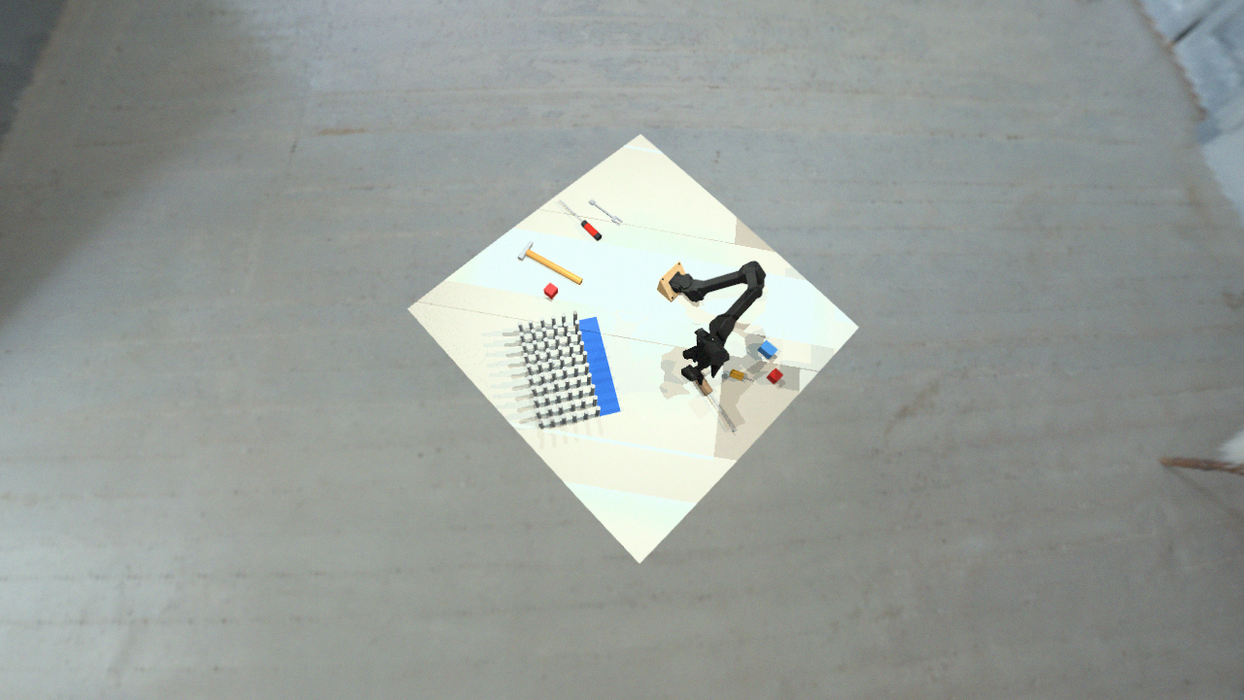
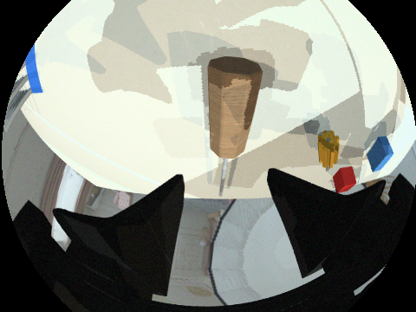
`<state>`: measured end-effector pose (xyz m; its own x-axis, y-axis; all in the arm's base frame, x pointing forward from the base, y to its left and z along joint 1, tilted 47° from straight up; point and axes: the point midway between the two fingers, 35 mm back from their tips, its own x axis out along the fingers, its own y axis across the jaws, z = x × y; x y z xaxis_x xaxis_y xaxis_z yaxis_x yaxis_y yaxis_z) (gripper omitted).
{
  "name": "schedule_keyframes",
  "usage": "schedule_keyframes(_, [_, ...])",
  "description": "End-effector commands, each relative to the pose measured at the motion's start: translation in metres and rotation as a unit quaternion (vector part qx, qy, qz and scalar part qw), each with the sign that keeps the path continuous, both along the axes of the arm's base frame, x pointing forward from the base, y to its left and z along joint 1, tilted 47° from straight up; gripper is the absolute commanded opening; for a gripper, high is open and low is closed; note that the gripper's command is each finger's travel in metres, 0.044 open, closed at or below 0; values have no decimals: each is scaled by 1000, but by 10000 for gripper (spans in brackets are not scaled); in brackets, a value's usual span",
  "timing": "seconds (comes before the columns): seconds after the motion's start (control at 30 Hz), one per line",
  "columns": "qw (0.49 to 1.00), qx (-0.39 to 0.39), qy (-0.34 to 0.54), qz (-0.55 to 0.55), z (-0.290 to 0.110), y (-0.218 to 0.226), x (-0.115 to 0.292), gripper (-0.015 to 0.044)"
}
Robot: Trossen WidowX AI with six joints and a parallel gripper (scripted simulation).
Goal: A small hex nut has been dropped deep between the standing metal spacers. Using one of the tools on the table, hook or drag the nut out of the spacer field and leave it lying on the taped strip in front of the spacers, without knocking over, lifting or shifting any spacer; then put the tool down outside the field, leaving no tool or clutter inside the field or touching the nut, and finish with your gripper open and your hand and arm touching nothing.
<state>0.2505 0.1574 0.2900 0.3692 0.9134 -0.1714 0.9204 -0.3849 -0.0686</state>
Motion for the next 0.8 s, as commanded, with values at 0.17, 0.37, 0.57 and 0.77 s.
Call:
schedule_keyframes(0.17, [1000,-1,6,-1,-12,10,3,280])
schedule_keyframes(0.37, [1000,-1,5,-1,-19,17,4,280])
schedule_keyframes(0.57, [1000,-1,5,-1,-25,24,5,280])
schedule_keyframes(0.77, [1000,0,5,-1,-31,31,5,280])
